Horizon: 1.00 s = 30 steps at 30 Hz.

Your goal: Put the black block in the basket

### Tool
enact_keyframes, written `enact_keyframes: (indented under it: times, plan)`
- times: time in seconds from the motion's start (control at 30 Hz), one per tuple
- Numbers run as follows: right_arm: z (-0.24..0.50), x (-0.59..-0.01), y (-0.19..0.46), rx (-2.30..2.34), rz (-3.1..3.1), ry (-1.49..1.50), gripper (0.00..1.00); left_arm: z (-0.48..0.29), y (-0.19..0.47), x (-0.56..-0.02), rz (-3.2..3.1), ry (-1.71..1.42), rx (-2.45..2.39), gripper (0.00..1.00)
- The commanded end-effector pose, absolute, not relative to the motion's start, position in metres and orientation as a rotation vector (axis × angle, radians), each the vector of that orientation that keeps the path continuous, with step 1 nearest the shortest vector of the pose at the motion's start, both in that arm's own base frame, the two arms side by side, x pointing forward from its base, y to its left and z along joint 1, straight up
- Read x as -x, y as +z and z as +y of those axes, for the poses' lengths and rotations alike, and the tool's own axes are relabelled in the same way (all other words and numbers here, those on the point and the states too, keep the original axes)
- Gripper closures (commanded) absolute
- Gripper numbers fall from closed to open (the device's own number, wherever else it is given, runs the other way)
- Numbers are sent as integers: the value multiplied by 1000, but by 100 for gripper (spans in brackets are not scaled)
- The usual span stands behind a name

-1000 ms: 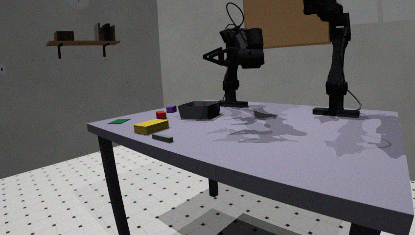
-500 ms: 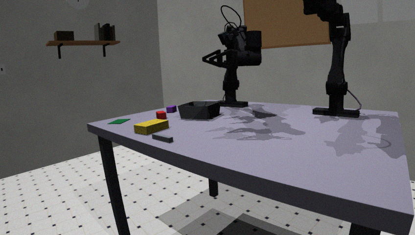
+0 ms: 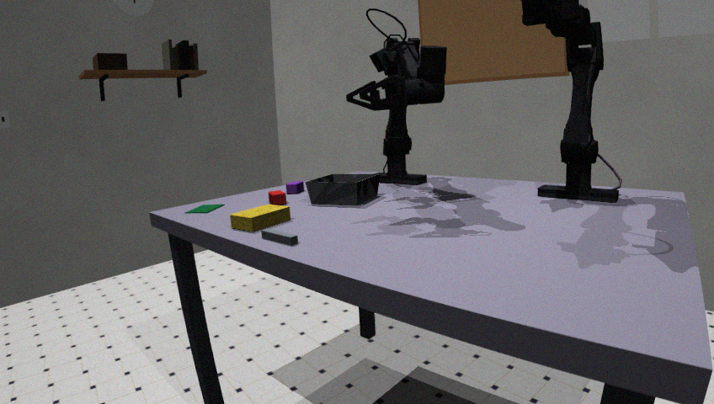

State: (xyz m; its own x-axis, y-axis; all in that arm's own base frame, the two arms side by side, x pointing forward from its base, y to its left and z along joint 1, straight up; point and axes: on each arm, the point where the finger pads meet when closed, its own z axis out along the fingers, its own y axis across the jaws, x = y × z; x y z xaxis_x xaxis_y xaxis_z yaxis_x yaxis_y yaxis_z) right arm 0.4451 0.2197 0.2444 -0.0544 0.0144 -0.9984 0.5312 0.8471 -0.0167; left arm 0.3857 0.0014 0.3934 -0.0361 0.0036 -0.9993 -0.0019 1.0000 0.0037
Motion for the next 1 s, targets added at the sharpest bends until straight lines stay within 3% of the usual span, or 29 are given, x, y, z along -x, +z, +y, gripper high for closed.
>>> enact_keyframes:
  times: [0.0, 0.4, 0.97]
  plan:
    - [205, -435, 258, -513, 1647, -382, 0, 1, 400, -384, 1589, 2, -1, 100]
    - [178, -408, 261, -571, 1706, -324, 0, 1, 400, -384, 1589, 2, -1, 100]
    - [84, -315, 227, -729, 1969, -334, 0, 1, 400, -384, 1589, 2, -1, 100]
